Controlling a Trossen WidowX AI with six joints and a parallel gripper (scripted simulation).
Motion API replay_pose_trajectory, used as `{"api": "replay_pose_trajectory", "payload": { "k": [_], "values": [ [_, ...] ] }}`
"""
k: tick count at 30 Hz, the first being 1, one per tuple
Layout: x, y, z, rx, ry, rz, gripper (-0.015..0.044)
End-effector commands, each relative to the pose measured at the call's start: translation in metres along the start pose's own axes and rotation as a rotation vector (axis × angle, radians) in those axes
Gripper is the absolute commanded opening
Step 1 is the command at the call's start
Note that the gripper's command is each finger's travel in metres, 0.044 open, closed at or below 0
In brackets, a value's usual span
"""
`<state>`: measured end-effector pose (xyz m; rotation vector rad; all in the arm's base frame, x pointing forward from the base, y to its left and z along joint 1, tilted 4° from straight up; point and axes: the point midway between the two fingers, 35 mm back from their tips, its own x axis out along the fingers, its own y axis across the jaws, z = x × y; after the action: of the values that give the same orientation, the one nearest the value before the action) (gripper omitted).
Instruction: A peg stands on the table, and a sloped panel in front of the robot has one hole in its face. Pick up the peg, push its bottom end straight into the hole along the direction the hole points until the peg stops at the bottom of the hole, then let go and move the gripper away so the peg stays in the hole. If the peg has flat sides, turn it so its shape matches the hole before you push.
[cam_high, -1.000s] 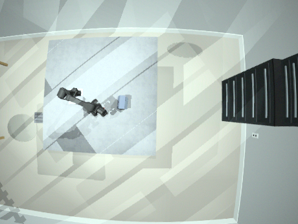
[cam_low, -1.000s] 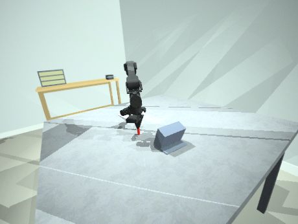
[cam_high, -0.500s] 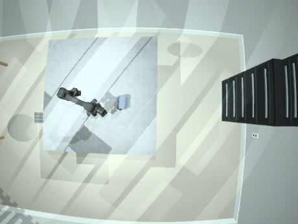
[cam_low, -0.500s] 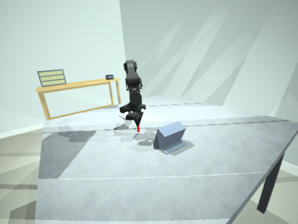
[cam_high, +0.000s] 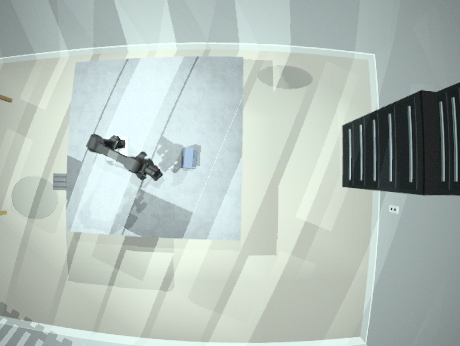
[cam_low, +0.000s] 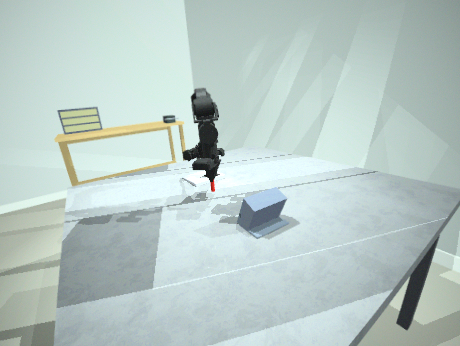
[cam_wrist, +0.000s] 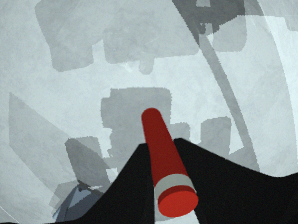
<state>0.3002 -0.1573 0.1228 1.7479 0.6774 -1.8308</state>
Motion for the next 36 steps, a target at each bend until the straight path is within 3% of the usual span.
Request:
{"api": "replay_pose_trajectory", "payload": {
  "k": [1, 36],
  "values": [
    [-0.010, 0.000, 0.000, 0.003, -0.001, 0.009, 0.0000],
    [0.005, 0.007, -0.014, 0.063, 0.103, 0.126, 0.0000]
  ]
}}
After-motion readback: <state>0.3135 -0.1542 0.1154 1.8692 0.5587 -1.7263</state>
